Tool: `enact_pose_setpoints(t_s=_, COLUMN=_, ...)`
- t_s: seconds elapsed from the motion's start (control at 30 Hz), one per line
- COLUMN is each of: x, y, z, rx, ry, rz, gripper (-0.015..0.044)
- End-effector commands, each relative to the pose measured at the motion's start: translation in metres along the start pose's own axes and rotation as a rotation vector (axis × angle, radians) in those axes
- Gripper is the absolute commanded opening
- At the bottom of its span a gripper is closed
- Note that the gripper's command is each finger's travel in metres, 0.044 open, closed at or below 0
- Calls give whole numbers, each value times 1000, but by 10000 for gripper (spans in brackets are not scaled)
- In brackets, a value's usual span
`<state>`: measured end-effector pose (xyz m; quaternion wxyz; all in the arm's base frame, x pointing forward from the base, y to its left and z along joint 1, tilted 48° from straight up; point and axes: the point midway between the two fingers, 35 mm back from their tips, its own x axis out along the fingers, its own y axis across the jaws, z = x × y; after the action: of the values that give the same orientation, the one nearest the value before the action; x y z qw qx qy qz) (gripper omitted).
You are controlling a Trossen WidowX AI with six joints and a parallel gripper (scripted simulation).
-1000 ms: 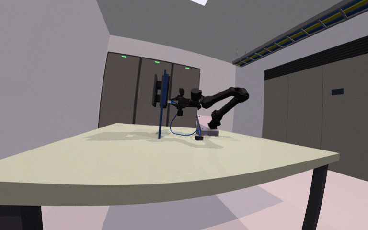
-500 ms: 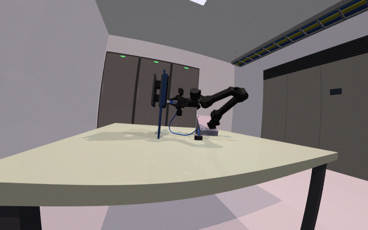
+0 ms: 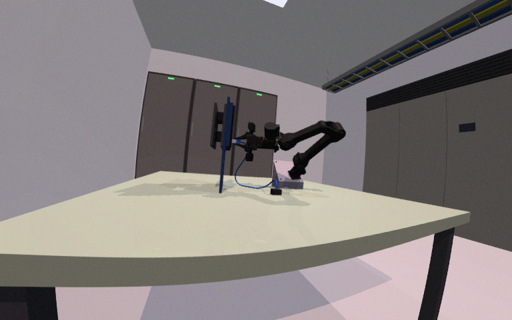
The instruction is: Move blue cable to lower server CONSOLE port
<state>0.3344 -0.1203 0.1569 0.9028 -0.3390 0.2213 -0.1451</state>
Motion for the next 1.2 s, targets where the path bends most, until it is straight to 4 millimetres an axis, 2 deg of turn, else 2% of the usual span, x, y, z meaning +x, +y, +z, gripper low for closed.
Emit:
enact_pose_setpoints(t_s=0.0, x=0, y=-5, z=11, rx=7, ry=-29, rz=-9, gripper=0)
enact_pose_setpoints(t_s=1.17, x=0, y=-6, z=16, rx=5, ry=-23, rz=-5, gripper=0)
